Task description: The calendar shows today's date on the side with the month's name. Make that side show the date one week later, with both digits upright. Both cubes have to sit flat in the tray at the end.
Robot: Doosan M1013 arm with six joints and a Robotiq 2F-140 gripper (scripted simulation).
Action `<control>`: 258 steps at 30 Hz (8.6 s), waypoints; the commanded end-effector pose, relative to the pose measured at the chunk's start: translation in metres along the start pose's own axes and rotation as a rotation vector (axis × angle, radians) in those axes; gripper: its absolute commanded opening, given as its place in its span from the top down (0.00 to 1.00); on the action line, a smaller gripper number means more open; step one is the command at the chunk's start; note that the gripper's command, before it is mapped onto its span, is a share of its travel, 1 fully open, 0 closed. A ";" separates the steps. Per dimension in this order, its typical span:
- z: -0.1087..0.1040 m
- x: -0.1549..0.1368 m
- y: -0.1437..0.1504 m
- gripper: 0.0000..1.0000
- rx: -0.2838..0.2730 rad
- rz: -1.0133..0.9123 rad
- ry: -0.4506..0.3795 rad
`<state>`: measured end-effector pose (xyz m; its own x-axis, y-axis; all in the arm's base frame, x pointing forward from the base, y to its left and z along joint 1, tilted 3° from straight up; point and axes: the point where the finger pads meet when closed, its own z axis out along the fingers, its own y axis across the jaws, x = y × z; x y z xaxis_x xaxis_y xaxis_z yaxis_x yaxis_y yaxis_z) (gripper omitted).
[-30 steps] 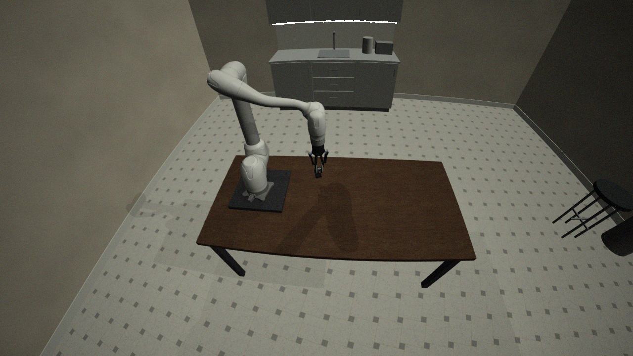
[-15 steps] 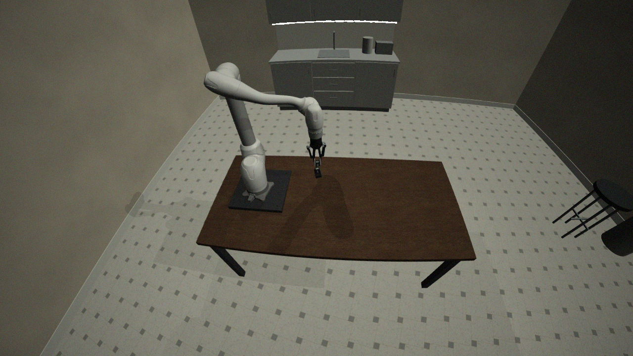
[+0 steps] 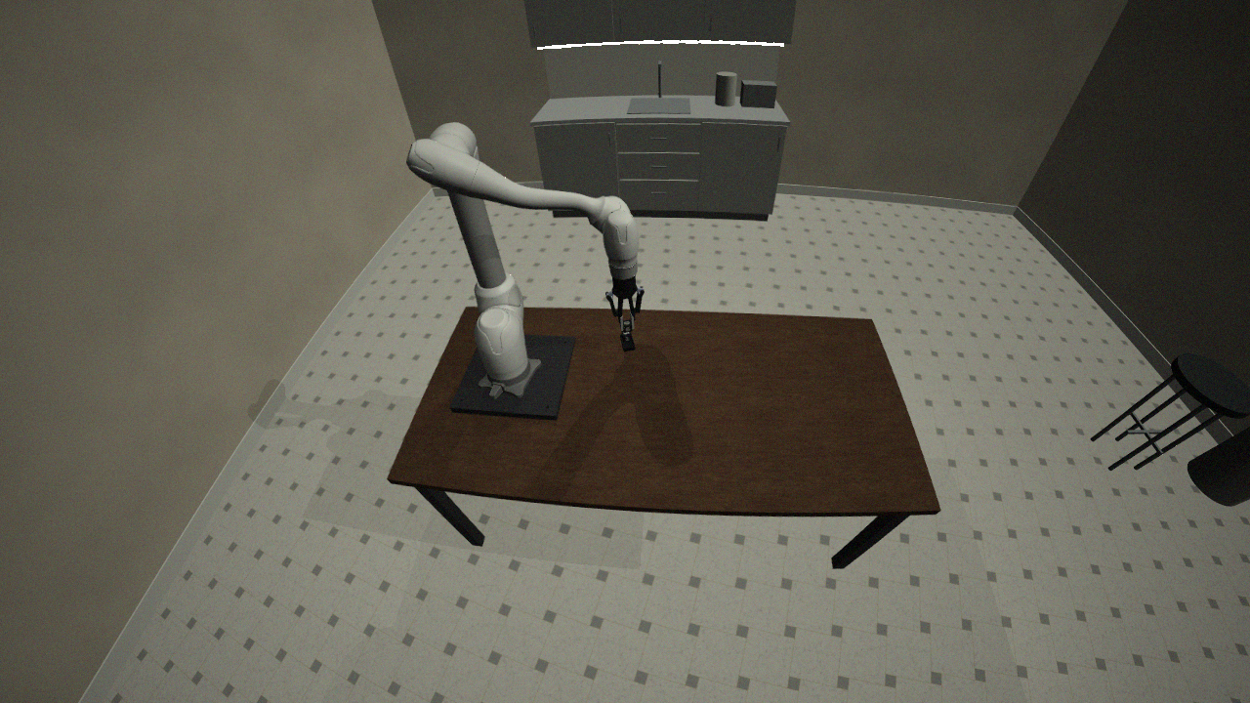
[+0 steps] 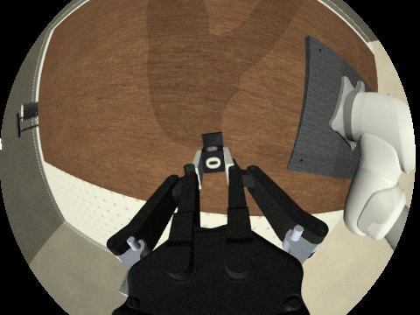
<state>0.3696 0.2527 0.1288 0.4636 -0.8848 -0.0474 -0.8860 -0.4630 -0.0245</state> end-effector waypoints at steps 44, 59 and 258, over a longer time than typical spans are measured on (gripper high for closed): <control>0.047 0.000 0.000 0.75 0.000 0.000 0.000; 0.047 0.000 0.000 0.75 0.000 0.000 0.000; 0.081 0.000 0.000 0.64 0.000 0.000 0.000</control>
<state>0.3697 0.2572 0.0472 0.4636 -0.8848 -0.0475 -0.8860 -0.4630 -0.0247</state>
